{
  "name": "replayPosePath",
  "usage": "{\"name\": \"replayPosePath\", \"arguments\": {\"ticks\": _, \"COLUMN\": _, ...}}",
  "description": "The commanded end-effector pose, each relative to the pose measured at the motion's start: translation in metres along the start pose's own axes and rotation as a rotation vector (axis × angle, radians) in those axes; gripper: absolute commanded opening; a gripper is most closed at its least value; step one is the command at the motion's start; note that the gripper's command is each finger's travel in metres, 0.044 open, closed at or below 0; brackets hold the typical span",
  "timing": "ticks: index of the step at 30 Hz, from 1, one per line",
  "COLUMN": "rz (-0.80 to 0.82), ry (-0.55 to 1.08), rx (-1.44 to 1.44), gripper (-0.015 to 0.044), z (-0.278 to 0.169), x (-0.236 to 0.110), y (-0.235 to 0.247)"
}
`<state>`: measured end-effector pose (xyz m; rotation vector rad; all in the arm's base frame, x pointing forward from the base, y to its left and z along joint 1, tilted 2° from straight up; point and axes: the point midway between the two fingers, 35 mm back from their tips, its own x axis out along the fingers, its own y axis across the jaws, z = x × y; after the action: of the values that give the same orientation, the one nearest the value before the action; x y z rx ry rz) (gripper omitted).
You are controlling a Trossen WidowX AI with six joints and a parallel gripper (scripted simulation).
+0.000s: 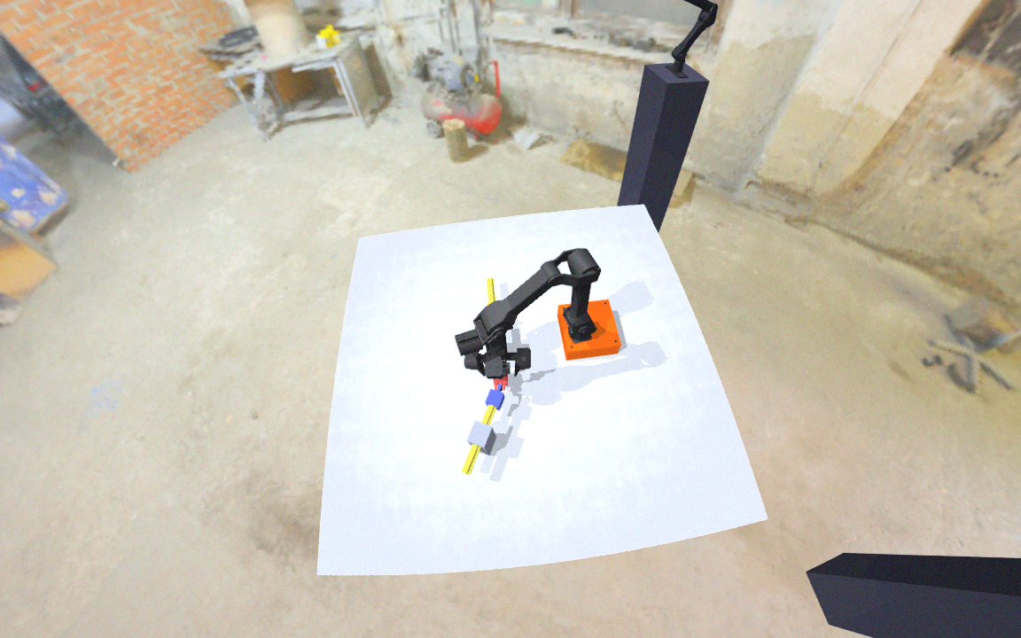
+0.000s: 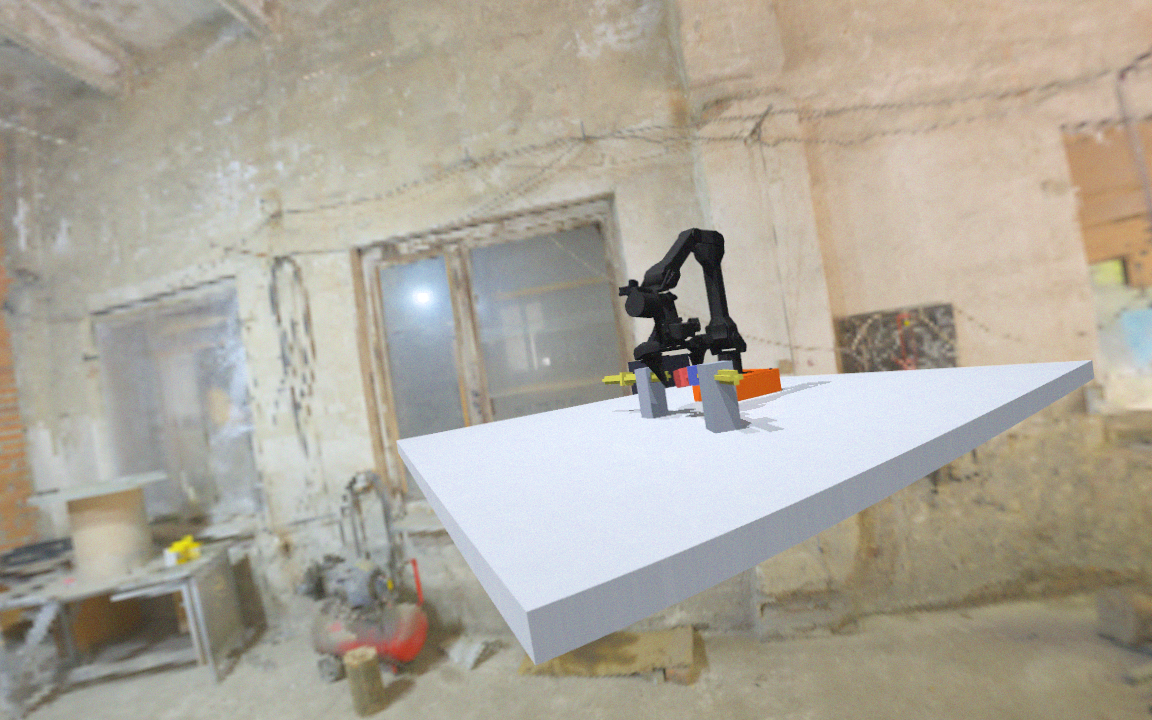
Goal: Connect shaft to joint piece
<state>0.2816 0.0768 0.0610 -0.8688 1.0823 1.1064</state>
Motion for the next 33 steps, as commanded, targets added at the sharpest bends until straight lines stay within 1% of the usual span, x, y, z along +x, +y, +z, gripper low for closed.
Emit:
{"name": "replayPosePath", "arguments": {"ticks": 1, "rz": 0.001, "ry": -0.036, "rx": -0.008, "gripper": 0.0440, "z": 0.001, "x": 0.000, "y": 0.002}}
{"name": "replayPosePath", "arguments": {"ticks": 9, "rz": -0.002, "ry": -0.024, "rx": 0.017, "gripper": 0.0440, "z": 0.002, "x": -0.003, "y": 0.000}}
{"name": "replayPosePath", "arguments": {"ticks": 33, "rz": -0.043, "ry": 0.110, "rx": 0.825, "gripper": 0.0440, "z": 0.026, "x": -0.075, "y": -0.008}}
